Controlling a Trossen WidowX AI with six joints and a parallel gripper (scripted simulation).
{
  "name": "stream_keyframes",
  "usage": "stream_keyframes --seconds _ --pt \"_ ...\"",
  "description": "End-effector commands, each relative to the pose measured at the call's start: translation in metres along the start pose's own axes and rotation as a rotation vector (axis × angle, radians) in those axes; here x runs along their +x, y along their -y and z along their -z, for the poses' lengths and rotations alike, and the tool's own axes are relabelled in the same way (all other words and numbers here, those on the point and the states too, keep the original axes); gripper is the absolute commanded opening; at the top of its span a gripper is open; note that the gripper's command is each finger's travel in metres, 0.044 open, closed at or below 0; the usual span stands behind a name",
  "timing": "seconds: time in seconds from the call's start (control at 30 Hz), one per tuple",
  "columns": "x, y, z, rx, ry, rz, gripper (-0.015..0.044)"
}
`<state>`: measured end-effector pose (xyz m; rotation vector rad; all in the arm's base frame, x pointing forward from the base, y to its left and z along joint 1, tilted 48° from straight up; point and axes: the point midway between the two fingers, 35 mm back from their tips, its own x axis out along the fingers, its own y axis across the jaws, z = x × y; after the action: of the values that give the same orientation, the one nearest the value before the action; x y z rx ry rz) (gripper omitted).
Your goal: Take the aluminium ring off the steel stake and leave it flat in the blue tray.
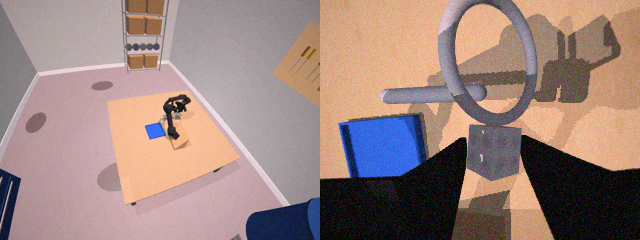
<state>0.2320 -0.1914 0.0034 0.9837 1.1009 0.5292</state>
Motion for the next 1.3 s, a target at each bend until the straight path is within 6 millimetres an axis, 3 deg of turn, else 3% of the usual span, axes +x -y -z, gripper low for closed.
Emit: stream_keyframes --seconds 0.0,1.27 --pt "-0.001 0.001 -0.008 0.005 0.008 0.000 0.0000" --pt "0.012 -0.001 -0.069 0.001 0.010 -0.003 0.0000"
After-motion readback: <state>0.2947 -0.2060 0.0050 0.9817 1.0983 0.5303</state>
